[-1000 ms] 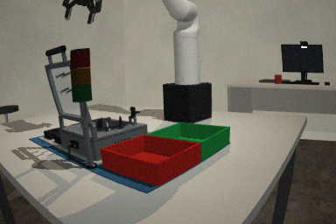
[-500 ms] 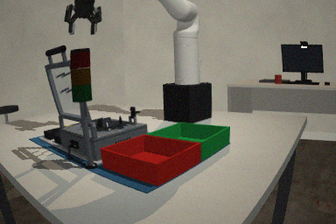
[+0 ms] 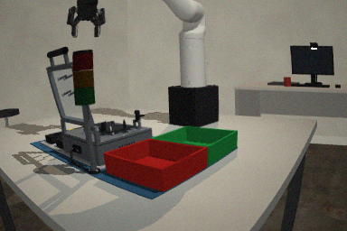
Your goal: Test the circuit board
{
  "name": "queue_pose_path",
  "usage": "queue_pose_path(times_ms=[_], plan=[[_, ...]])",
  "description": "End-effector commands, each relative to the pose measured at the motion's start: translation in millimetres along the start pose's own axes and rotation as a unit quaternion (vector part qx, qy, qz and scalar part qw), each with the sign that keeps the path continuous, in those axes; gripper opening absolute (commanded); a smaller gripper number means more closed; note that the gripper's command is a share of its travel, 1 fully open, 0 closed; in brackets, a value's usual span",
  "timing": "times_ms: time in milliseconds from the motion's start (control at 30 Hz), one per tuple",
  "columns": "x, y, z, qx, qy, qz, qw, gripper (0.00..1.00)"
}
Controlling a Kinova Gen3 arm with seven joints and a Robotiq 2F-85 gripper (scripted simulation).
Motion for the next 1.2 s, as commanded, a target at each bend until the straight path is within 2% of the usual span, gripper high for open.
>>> queue_pose_path(times_ms=[0,533,700,933,1000,1167], plan=[[-0.7,-1,2,0.001,0.002,-0.001,1.0,1.0],[-0.3,-1,2,0.0,0.002,-0.001,1.0,1.0],[5.2,-2,0,-0.002,0.002,-0.003,1.0,1.0],[26.1,-1,-1,-0.004,0.002,-0.003,1.0,1.0],[26.1,-1,-1,-0.004,0.002,-0.003,1.0,1.0],[53.2,-1,-1,-0.005,0.002,-0.003,1.0,1.0]])
Point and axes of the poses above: the point where the finger pads meet when closed, its own x axis out along the fingers, its own y axis across the jaws, z = x × y, the point moved 10 cm from there along -x, back along the fingers, and after that the axes turned 13 degrees about -x, right-handed, at the moved point
